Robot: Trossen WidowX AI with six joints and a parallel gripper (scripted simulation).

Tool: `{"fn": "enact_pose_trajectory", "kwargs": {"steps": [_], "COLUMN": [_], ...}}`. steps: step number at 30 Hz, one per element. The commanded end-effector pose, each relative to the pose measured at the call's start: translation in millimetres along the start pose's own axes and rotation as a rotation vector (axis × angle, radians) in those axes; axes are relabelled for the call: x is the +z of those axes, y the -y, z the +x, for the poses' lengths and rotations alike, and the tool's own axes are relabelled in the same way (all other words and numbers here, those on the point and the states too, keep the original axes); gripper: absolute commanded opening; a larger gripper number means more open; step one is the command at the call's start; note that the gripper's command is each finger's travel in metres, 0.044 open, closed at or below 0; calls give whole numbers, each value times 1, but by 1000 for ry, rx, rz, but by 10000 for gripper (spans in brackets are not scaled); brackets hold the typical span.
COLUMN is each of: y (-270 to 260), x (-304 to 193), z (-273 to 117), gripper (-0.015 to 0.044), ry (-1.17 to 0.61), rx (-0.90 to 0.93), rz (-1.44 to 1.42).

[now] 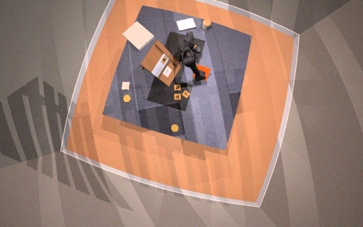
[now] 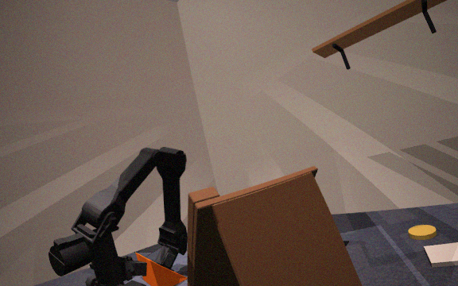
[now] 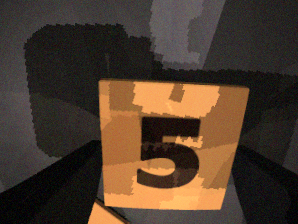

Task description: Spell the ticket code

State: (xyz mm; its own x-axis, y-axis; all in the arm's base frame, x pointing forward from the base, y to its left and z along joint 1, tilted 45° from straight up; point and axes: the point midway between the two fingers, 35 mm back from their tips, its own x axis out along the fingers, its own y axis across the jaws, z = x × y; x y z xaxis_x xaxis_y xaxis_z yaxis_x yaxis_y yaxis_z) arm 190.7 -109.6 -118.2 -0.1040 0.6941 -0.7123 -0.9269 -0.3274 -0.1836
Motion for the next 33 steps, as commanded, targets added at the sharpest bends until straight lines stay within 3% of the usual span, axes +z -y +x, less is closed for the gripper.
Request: {"fn": "enact_pose_trajectory", "kwargs": {"steps": [1, 33], "y": [0, 0], "x": [-1, 2], "z": [-3, -13], "gripper": [0, 0], "ry": [-7, -7], "rx": [3, 3], "rz": [-6, -6]}}
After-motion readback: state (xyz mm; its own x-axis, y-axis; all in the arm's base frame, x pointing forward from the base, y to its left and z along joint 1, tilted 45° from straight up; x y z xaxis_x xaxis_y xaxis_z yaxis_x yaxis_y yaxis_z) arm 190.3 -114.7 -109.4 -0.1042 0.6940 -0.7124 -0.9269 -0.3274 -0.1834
